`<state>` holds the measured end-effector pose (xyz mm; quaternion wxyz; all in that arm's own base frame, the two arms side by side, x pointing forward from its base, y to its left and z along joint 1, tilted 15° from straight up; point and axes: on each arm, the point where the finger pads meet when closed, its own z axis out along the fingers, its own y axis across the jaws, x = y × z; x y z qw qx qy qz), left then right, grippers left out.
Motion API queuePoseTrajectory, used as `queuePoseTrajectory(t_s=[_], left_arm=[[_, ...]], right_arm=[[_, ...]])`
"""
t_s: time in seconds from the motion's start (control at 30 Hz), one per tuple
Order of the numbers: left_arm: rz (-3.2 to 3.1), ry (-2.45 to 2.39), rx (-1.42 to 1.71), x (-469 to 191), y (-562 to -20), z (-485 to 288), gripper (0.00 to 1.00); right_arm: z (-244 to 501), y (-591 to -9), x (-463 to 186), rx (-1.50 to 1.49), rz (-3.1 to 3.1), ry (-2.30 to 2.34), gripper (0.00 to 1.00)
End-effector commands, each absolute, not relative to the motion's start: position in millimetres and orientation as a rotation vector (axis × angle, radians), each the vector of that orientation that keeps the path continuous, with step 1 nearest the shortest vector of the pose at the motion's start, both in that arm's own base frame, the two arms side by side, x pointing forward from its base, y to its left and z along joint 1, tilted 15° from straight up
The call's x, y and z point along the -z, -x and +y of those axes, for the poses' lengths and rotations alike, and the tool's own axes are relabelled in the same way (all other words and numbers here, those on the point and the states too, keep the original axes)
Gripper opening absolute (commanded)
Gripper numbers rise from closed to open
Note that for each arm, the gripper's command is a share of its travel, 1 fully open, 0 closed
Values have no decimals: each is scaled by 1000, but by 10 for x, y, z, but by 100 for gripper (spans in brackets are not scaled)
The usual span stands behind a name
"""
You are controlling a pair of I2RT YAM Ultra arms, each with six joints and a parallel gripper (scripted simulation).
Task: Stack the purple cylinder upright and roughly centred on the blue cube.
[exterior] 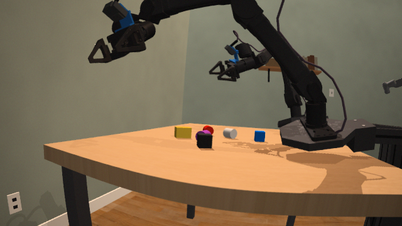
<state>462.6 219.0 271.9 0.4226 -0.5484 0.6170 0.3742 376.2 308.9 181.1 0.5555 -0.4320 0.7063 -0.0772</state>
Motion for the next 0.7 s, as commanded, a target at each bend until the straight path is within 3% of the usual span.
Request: queuePoseTrajectory(t_s=[0.0,0.4,0.67], left_arm=[[1549,1318,-894,-2815,-4630,2077,100],[1700,1090,-833,-2679,-4402,1654,100],[1832,870,-773,-2540,-4148,1238,100]], right_arm=[[2981,-3773,-1539,110,1873,959,100],[2649,-3789,-655,-10,2334,794,100],[2547,-3866,-434,-23,2432,741,100]])
